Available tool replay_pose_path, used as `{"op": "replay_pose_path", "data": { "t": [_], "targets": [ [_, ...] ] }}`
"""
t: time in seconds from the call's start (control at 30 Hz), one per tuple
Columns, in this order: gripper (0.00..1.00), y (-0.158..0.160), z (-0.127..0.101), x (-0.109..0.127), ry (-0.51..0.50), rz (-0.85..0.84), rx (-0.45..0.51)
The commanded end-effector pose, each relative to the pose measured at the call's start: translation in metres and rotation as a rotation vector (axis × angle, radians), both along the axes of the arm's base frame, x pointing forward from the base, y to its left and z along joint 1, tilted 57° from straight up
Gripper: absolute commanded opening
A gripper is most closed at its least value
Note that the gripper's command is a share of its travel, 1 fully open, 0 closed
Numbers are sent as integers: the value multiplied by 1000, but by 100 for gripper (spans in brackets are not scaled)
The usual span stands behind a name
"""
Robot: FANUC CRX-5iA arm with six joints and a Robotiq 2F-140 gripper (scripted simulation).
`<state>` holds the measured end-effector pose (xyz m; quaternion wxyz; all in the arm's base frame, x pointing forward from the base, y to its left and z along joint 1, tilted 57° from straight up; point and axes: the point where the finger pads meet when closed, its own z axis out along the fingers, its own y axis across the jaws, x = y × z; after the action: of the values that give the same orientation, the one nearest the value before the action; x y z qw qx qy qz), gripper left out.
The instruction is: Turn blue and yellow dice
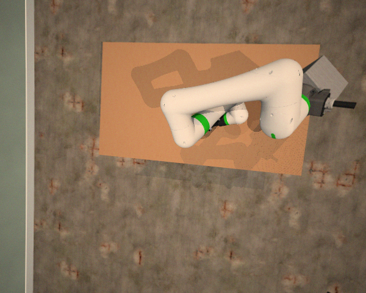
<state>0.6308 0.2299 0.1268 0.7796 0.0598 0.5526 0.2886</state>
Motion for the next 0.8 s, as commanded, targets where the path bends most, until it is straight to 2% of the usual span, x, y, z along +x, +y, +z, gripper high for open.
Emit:
{"op": "replay_pose_path", "data": {
  "t": [0.0,0.77],
  "targets": [
    [9,0,0,0,0,0,0],
    [9,6,-6,7,0,0,0]
  ]
}}
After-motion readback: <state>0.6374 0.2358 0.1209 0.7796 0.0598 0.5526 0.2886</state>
